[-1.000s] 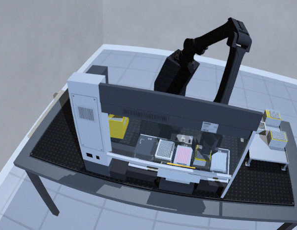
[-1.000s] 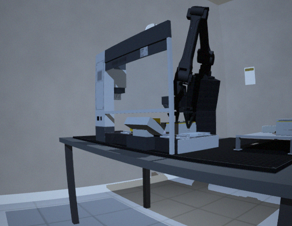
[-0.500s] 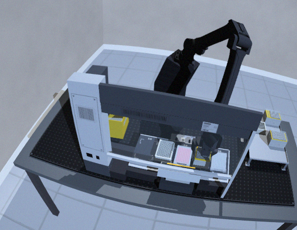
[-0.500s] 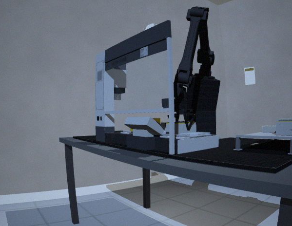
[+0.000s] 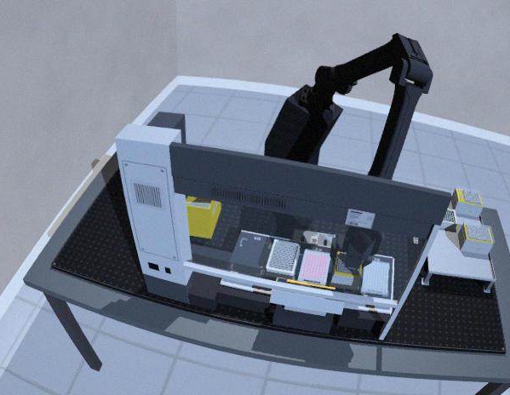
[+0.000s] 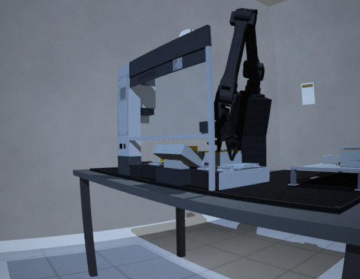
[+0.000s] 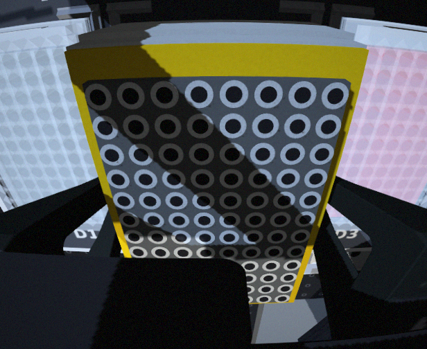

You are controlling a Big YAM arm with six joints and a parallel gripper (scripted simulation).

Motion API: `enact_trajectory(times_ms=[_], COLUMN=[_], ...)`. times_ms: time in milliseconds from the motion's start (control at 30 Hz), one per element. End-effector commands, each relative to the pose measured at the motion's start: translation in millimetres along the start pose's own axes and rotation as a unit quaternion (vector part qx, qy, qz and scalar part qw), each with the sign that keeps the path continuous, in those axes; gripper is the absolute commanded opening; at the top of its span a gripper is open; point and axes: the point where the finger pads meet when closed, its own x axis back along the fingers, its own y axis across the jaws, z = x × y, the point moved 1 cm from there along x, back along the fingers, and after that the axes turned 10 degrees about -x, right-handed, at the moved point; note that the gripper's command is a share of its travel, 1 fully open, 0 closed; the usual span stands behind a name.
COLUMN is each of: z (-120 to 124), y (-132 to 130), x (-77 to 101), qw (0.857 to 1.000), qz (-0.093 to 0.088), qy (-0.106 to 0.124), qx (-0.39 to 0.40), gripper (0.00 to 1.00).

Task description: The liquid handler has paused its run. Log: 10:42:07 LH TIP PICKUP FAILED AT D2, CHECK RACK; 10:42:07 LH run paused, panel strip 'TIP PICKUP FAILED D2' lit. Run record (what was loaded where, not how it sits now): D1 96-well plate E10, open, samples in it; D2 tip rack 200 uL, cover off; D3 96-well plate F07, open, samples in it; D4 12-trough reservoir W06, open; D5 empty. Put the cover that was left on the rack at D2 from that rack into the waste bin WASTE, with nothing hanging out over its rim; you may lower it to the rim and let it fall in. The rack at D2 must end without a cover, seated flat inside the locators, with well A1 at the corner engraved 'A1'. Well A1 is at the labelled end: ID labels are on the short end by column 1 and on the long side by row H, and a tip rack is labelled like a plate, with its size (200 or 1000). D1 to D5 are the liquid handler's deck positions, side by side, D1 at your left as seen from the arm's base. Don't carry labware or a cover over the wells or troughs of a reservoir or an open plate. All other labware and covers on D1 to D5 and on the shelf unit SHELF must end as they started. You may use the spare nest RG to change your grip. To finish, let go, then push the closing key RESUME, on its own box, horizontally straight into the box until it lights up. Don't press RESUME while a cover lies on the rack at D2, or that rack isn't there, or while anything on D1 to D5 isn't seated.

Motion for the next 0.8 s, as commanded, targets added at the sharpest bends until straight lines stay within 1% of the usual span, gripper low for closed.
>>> enact_trajectory(times_ms=[0,700,733,767], z=[-7,-7,-9,-7], y=[4,4,8,4], x=[2.4,2.4,11.5,13.3], qw=[1.0,1.0,1.0,1.0], qz=[-0.004,-0.004,-0.007,-0.003], qy=[-0.009,-0.009,-0.014,-0.01], qx=[-0.001,-0.001,-0.006,-0.009], gripper=[0.0,0.0,0.0,0.0])
